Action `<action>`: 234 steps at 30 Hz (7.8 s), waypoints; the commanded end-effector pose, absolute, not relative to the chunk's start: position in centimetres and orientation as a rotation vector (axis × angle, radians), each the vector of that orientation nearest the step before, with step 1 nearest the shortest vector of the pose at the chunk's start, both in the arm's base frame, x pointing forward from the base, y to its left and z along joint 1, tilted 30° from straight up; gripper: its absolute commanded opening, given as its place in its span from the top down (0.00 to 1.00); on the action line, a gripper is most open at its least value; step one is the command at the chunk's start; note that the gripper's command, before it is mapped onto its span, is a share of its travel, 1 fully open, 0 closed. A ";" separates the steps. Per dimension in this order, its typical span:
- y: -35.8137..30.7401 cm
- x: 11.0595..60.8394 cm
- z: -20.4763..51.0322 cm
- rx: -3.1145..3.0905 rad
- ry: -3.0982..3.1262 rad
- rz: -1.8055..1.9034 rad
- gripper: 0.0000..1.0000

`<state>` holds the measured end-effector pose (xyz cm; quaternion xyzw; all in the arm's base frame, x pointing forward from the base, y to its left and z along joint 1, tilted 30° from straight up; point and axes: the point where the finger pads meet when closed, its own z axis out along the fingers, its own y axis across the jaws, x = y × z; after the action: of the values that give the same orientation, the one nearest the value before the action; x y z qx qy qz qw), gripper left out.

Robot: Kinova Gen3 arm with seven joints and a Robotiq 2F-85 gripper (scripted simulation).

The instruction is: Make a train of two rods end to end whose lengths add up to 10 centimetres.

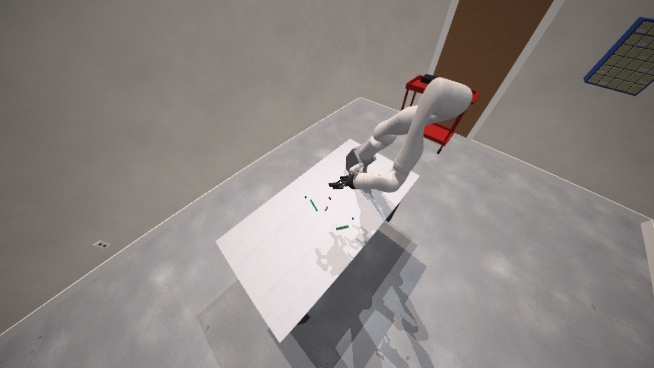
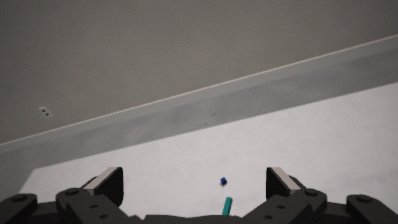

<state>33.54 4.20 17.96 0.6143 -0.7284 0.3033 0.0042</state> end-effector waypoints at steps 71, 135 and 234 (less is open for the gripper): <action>6.1 48.7 4.3 3.069 -1.113 0.843 0.00; 4.8 34.4 -6.6 3.619 0.194 0.282 0.00; 4.5 33.9 -6.8 3.622 0.243 0.278 0.00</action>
<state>33.84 4.59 -6.87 0.9639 0.0648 0.0734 -0.2474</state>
